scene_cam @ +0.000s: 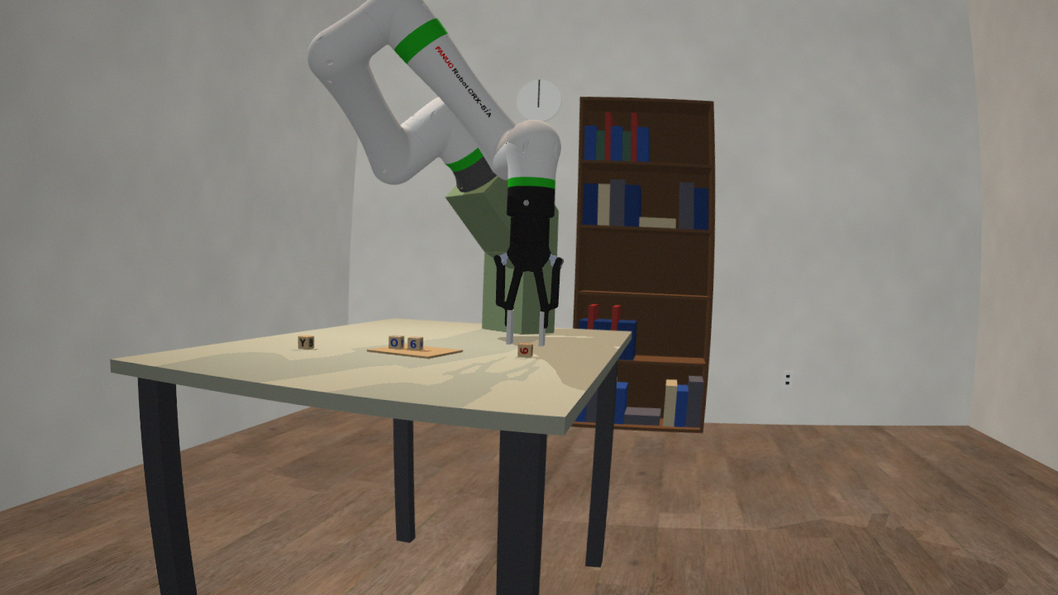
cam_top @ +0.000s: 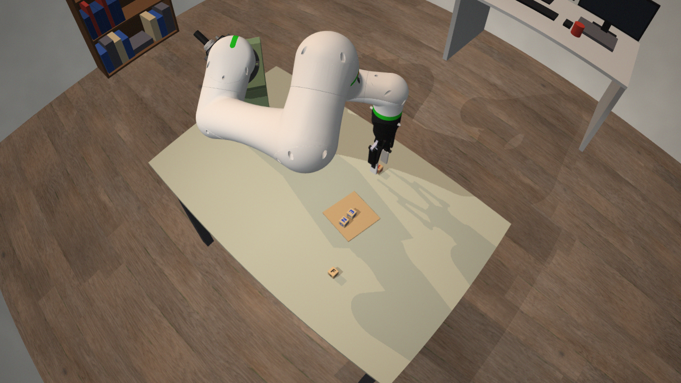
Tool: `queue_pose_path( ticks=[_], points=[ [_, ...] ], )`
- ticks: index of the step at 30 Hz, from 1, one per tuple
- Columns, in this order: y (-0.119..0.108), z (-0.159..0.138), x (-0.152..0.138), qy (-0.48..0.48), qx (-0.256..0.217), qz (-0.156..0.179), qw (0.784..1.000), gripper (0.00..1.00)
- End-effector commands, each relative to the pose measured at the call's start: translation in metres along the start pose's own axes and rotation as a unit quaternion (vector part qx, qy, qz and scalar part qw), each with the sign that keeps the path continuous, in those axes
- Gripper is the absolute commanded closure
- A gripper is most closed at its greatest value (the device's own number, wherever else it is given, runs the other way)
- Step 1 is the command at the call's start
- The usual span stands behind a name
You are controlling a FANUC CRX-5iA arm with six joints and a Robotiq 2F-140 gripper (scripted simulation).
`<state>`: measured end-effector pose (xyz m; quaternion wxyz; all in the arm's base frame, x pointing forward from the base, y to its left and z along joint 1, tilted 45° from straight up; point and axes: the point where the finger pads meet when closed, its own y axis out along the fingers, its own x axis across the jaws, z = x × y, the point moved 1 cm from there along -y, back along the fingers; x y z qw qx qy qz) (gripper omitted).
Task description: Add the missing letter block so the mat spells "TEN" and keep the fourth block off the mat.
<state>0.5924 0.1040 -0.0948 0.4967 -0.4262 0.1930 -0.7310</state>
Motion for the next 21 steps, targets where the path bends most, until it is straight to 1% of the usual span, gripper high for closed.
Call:
queue_pose_path(
  ticks=[1, 5, 12, 21],
  points=[
    [0.006, 0.000, 0.000, 0.000, 0.000, 0.000, 1.000, 0.63],
    [0.013, 0.000, 0.000, 0.000, 0.000, 0.000, 1.000, 0.63],
    [0.019, 0.000, 0.000, 0.000, 0.000, 0.000, 1.000, 0.63],
    [0.020, 0.000, 0.000, 0.000, 0.000, 0.000, 1.000, 0.63]
  ],
)
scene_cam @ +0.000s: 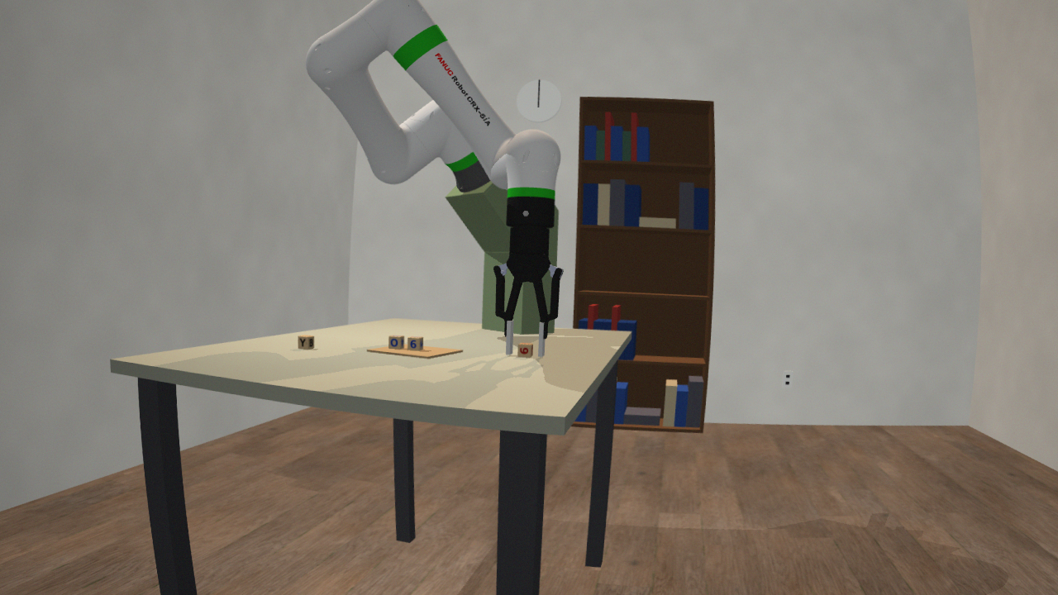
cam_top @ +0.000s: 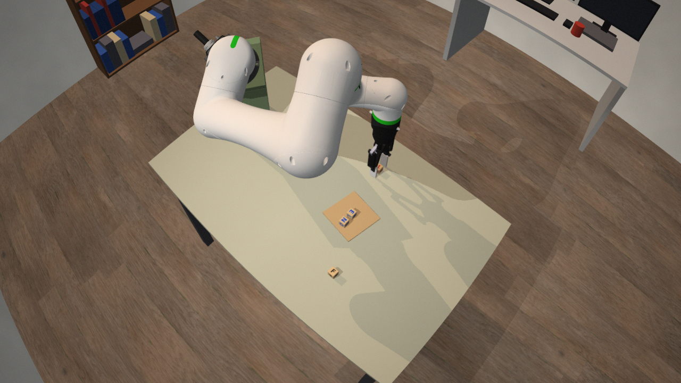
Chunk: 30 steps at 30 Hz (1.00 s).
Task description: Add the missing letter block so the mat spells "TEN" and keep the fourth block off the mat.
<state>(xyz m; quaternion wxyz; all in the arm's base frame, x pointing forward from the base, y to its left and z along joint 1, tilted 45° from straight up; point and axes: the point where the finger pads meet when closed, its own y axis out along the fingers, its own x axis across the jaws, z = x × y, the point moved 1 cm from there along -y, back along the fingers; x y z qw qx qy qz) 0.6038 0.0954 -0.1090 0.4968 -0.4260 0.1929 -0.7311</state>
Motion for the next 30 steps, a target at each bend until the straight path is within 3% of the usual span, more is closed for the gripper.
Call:
queue_pose_path(
  ticks=[1, 5, 6, 22, 23, 30],
  points=[
    [-0.0001, 0.0000, -0.0002, 0.000, 0.000, 0.000, 1.000, 0.63],
    [-0.0001, 0.0000, -0.0002, 0.000, 0.000, 0.000, 1.000, 0.63],
    [-0.0001, 0.0000, -0.0002, 0.000, 0.000, 0.000, 1.000, 0.75],
    [-0.0001, 0.0000, -0.0002, 0.000, 0.000, 0.000, 1.000, 0.75],
    [-0.0001, 0.0000, -0.0002, 0.000, 0.000, 0.000, 1.000, 0.87],
    [-0.0001, 0.0000, -0.0002, 0.000, 0.000, 0.000, 1.000, 0.87]
  ],
)
